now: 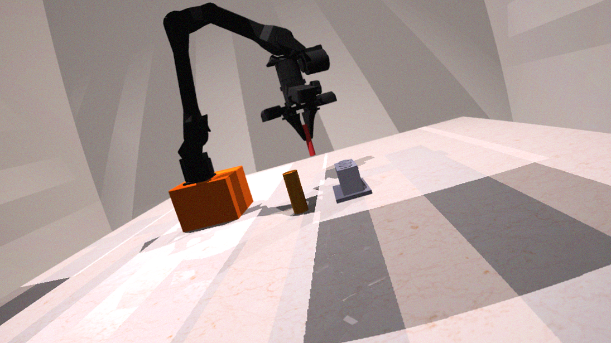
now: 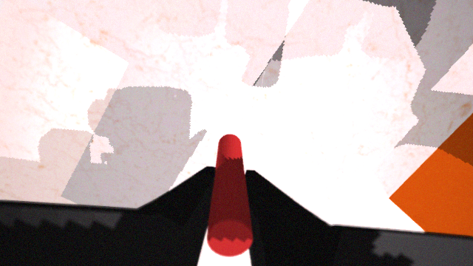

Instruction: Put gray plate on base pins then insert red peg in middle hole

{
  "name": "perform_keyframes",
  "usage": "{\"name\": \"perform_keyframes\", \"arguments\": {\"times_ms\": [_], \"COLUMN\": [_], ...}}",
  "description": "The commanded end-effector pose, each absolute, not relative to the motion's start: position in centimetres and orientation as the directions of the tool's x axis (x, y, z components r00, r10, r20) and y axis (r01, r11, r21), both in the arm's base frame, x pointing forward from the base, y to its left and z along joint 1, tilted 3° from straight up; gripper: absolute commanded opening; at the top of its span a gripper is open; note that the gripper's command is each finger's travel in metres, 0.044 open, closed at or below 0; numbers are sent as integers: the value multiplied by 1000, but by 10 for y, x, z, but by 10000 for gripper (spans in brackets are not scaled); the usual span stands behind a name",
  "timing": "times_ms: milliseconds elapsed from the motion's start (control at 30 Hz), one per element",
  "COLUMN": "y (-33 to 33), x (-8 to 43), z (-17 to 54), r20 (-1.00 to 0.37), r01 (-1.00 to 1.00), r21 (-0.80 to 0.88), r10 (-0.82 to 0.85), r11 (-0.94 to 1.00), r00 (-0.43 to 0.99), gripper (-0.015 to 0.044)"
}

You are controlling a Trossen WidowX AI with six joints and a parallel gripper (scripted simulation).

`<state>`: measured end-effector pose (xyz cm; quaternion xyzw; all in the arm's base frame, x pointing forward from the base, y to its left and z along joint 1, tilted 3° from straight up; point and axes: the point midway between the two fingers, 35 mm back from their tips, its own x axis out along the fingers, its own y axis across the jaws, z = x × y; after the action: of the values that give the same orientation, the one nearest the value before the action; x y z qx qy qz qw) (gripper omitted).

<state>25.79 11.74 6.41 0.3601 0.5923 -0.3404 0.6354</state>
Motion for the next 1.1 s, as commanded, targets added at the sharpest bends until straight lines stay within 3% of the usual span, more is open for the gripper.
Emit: {"name": "perform_keyframes", "arguments": {"times_ms": [0, 1067], "y": [109, 30], "x": [266, 319], "z": [65, 71], "r20": [-998, -998], "r01": [857, 858], "r21": [54, 55], "r10": [-4, -11], "r11": [512, 510], "r00": [64, 70], "gripper": [0, 0]}}
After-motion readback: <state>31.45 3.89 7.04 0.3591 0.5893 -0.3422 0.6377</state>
